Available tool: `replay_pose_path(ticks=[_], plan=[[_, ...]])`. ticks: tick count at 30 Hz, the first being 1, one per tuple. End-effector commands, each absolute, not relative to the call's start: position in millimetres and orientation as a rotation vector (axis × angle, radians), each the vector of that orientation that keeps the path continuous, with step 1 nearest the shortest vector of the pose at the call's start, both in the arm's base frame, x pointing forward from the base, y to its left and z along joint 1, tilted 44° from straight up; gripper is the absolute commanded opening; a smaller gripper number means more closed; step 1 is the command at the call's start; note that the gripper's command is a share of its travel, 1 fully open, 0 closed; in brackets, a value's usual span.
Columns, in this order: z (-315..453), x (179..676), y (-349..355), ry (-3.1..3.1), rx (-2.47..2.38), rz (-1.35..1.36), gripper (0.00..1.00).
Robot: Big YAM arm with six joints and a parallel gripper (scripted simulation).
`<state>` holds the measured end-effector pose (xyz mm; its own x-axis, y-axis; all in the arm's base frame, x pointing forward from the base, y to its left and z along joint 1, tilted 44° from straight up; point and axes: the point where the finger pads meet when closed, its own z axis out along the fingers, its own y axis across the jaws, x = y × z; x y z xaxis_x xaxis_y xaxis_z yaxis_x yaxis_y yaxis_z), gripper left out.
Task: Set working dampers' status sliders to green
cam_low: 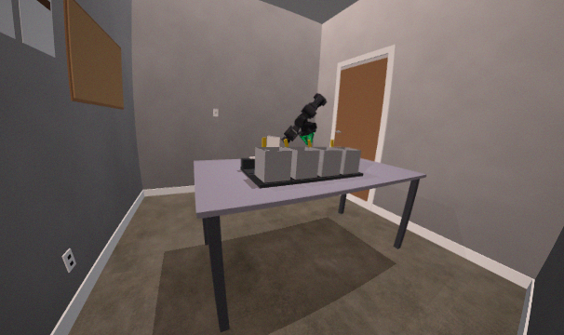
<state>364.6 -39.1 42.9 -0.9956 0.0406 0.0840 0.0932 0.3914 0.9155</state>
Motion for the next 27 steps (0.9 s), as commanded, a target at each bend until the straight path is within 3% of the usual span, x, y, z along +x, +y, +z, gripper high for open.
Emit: replay_pose_path(ticks=[1, 19, 27], plan=[[48.3, 377.4, -61.0, -2.618, -0.107, -1.713, 0.36], [66.8, 376.1, -105.6, -2.625, -0.104, -1.709, 0.36], [66.6, 374.4, -92.9, -2.606, -0.068, -1.702, 0.36]])
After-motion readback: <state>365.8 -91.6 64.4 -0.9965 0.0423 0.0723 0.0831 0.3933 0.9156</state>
